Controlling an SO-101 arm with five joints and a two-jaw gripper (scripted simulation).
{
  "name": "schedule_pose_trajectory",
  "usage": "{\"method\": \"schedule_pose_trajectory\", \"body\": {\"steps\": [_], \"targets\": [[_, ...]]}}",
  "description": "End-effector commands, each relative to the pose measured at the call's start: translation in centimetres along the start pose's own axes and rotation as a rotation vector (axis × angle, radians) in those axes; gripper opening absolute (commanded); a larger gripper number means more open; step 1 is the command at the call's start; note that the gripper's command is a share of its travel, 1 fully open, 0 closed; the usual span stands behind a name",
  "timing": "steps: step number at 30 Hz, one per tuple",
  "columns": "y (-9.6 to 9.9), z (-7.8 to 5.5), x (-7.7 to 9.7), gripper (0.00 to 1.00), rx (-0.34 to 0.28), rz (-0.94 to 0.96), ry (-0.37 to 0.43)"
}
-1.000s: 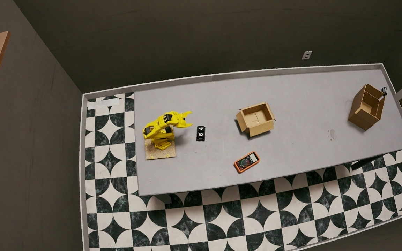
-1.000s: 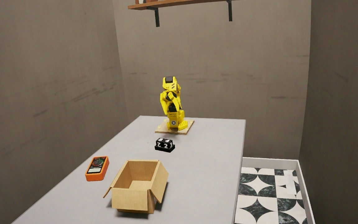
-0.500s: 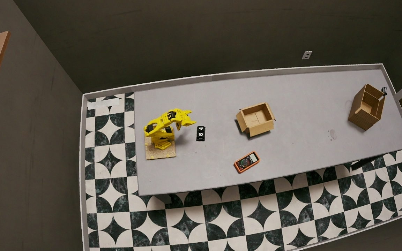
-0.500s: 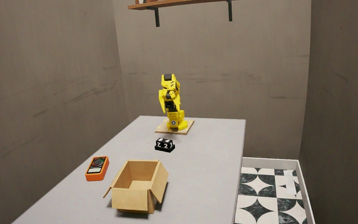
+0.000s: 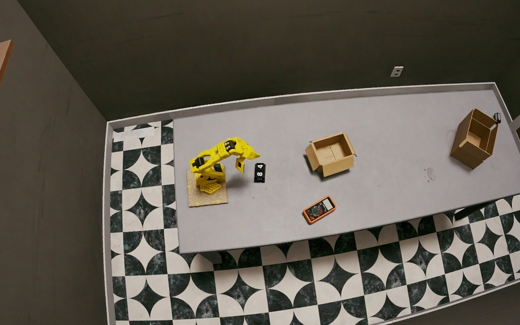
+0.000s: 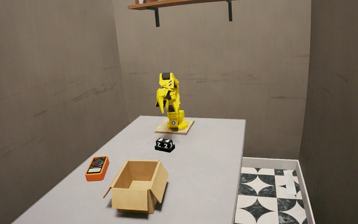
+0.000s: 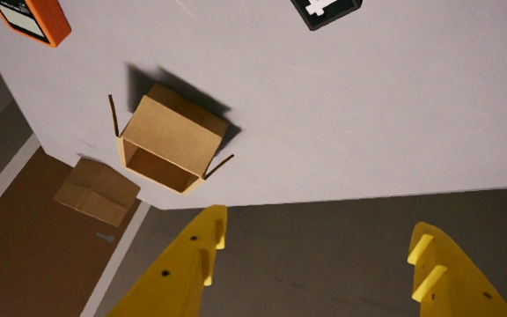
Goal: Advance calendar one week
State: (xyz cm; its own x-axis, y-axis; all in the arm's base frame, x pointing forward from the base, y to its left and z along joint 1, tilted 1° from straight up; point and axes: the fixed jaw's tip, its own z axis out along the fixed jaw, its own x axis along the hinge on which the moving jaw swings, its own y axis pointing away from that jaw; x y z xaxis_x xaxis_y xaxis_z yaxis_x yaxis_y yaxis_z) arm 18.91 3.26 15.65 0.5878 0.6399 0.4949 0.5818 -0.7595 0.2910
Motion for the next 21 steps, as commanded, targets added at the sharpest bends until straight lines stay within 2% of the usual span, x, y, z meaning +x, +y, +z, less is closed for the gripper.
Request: {"method": "schedule_pose_trajectory", "body": {"steps": [1,5,7,21], "targets": [[0.5,0.3,0.5,0.35,0.018,-0.145,-0.037],[0.8,0.7,0.9,0.35,0.031,-0.273,-0.053],[0.8,0.7,0.9,0.35,0.031,-0.273,-0.053],[1.5,2.0,2.0,0.35,0.071,-0.580,-0.083]]}}
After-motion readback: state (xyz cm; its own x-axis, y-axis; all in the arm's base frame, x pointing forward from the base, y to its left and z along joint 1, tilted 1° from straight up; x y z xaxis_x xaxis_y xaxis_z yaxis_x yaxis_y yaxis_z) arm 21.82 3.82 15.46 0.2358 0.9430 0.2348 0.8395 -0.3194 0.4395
